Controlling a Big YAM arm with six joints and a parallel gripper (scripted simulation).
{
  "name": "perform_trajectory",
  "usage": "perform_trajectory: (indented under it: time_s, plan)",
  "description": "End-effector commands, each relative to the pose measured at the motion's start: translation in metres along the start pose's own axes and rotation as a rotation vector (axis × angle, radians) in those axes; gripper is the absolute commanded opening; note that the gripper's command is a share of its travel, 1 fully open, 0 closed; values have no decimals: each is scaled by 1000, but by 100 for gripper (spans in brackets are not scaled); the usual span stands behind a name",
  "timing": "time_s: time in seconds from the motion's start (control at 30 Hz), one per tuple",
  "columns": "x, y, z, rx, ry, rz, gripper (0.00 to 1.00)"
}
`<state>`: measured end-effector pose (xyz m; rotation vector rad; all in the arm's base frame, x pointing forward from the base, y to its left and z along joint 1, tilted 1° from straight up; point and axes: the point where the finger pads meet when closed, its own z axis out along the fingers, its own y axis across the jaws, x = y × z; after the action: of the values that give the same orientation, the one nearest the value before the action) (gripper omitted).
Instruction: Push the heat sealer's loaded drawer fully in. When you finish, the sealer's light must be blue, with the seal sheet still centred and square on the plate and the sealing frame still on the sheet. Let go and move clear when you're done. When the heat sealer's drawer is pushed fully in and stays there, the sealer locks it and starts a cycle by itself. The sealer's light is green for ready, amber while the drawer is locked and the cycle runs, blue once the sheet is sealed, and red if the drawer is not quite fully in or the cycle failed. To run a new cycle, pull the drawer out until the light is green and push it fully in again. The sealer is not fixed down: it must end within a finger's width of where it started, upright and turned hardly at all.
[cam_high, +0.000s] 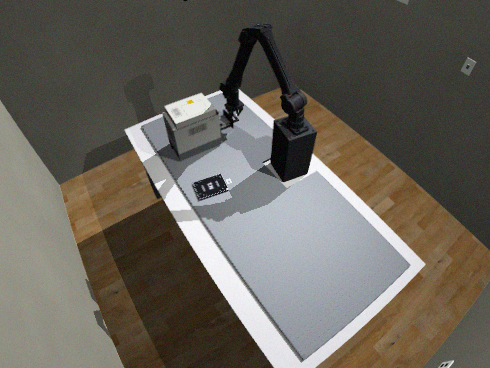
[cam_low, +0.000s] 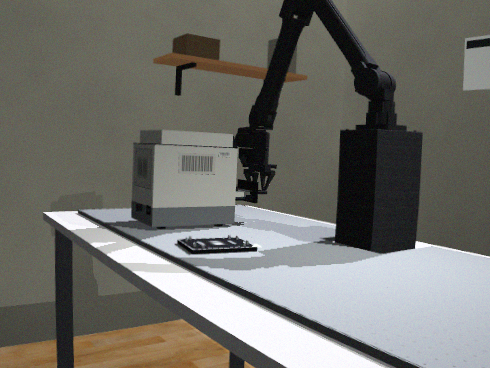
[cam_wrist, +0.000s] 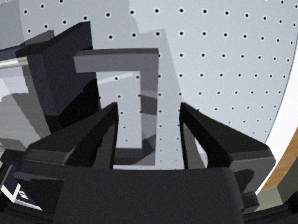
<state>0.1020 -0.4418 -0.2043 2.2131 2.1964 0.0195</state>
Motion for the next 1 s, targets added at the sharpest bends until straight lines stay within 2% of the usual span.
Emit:
perform_trajectory:
  time_s: [0.0,0.63,0.7,0.87,0.9,0.97]
  plan:
    - [-3,5,6,0,5,1,45]
    - [-3,5,6,0,5,1,45]
    - [-8,6,-14,-6,-18,0,45]
    - [-2,4,-18,-4,-8,1,45]
    - [-15,7,-23,-9,-30,0,45]
    - [-11,6,-25,-7,-22,0,45]
